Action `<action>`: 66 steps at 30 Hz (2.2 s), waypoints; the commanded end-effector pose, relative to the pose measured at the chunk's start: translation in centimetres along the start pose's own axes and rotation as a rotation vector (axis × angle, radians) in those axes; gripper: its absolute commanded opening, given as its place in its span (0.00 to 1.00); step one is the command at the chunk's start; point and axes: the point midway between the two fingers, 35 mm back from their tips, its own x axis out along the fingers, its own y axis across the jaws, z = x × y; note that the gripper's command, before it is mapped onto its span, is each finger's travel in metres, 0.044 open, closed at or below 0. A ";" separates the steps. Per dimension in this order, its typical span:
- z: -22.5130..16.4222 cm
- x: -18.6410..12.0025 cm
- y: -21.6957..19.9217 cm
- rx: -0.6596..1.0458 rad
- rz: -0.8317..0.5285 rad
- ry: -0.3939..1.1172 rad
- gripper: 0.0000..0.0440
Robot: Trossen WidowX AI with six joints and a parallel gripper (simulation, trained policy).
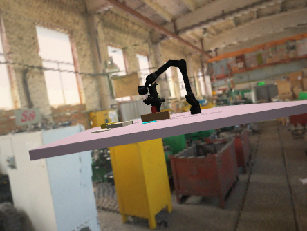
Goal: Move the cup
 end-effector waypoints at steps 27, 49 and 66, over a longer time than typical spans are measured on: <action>7.2 -5.5 3.6 -0.159 -0.071 -0.170 0.00; 12.7 -4.8 9.9 -0.279 -0.082 -0.256 0.00; 13.9 -1.1 14.1 -0.318 -0.077 -0.254 0.00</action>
